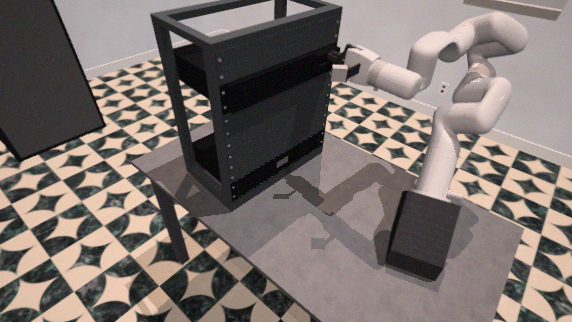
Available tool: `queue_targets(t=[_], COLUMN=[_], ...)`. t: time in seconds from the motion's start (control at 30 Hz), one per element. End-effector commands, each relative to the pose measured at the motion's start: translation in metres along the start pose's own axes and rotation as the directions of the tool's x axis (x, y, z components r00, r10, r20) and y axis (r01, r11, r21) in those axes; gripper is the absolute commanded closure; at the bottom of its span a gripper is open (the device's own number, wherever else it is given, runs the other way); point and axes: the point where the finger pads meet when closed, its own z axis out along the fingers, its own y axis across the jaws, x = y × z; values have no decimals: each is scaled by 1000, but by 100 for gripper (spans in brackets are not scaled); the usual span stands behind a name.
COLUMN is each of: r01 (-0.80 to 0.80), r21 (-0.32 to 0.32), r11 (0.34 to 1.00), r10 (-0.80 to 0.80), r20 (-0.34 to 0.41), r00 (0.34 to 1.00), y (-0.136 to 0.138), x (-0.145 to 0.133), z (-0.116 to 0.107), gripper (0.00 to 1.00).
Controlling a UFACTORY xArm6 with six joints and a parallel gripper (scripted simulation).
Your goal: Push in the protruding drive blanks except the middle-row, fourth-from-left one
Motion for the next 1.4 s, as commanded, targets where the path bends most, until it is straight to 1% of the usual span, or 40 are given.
queue_targets(t=[0.0, 0.2, 1.37], r01=[-2, -2, -2], r21=[-1, -1, -1], r11=[1000, 1000, 1000], r10=[2, 2, 2], r20=[0, 0, 0], r00=[1000, 1000, 1000], y=[1, 1, 1], x=[0, 0, -1], z=[2, 10, 16], gripper=[100, 100, 100])
